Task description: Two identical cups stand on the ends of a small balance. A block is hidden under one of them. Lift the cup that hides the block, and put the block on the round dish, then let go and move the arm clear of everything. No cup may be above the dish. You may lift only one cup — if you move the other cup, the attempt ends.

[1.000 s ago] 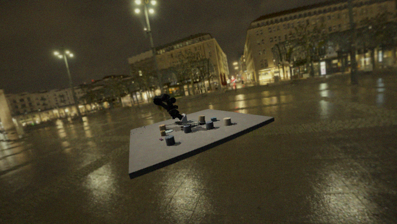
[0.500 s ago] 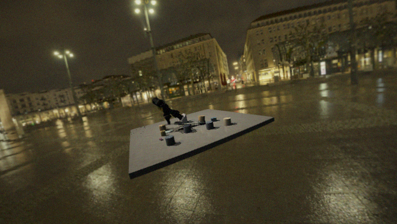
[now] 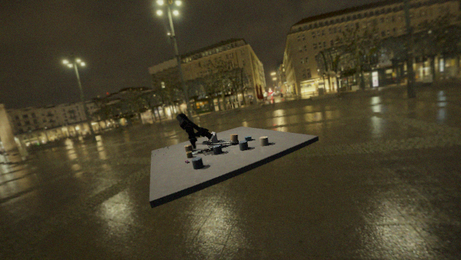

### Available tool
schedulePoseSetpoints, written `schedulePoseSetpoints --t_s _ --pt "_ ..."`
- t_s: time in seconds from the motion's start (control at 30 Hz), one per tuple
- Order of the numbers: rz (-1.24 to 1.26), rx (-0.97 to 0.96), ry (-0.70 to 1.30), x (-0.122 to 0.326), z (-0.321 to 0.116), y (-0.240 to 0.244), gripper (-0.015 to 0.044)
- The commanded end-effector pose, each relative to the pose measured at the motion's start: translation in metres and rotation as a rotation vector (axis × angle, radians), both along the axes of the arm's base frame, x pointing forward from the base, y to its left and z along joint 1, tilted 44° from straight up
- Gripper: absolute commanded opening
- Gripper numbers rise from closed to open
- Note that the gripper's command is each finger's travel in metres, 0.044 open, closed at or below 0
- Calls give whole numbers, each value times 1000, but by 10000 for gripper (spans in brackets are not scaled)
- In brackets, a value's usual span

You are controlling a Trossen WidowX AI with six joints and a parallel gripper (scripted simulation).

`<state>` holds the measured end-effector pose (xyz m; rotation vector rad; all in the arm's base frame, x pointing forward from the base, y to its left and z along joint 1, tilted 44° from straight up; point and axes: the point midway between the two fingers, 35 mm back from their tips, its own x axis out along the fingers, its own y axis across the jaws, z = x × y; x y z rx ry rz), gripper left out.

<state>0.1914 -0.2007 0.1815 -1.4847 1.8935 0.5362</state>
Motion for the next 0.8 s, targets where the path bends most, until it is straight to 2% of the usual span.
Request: schedulePoseSetpoints --t_s 0.0,0.63,0.77 --pt "4 2 4 -4 -12 -10 0" --pt "4 0 4 -7 -28 -26 0" --pt "-2 -5 -2 -7 -24 -24 105"
